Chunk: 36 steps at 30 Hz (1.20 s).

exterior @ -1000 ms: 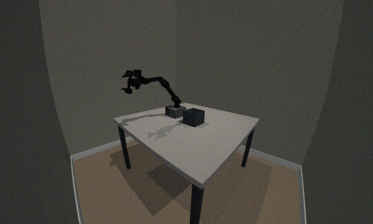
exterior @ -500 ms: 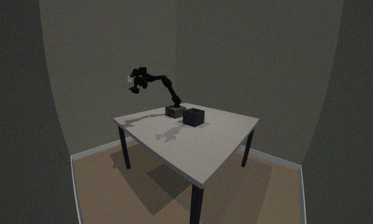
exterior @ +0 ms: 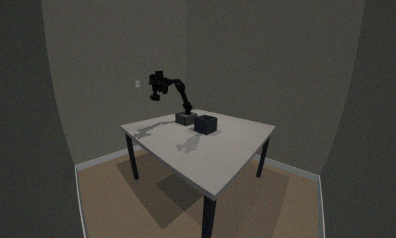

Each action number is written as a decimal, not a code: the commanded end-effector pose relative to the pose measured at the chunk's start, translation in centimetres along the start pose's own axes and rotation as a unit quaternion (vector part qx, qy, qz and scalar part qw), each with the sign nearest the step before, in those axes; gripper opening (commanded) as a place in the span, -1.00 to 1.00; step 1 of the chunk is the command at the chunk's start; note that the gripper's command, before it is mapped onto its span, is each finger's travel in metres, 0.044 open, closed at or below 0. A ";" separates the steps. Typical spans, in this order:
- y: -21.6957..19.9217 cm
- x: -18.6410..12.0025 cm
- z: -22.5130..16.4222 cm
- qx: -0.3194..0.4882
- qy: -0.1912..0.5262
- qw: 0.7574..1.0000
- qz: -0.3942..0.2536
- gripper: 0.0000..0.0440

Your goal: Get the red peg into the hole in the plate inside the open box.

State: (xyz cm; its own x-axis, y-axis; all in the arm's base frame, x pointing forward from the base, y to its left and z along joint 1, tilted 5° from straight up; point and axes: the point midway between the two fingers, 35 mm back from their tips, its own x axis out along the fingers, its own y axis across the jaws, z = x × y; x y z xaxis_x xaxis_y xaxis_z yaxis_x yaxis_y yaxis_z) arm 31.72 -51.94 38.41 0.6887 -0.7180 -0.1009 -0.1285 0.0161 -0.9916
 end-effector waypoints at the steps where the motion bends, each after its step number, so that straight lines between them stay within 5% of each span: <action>1: 0.0 -0.2 2.8 0.045 -0.014 0.999 0.014 0.99; 18: -0.5 -3.5 14.7 0.276 -0.066 0.955 0.087 0.87; 36: 1.2 -10.9 27.5 0.511 -0.093 0.824 0.228 0.71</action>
State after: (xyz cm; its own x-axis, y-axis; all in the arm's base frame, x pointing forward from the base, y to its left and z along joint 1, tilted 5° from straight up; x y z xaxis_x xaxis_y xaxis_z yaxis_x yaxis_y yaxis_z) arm 43.42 -27.57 36.69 0.8406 -0.3987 -0.3666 0.1935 0.8532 -0.4843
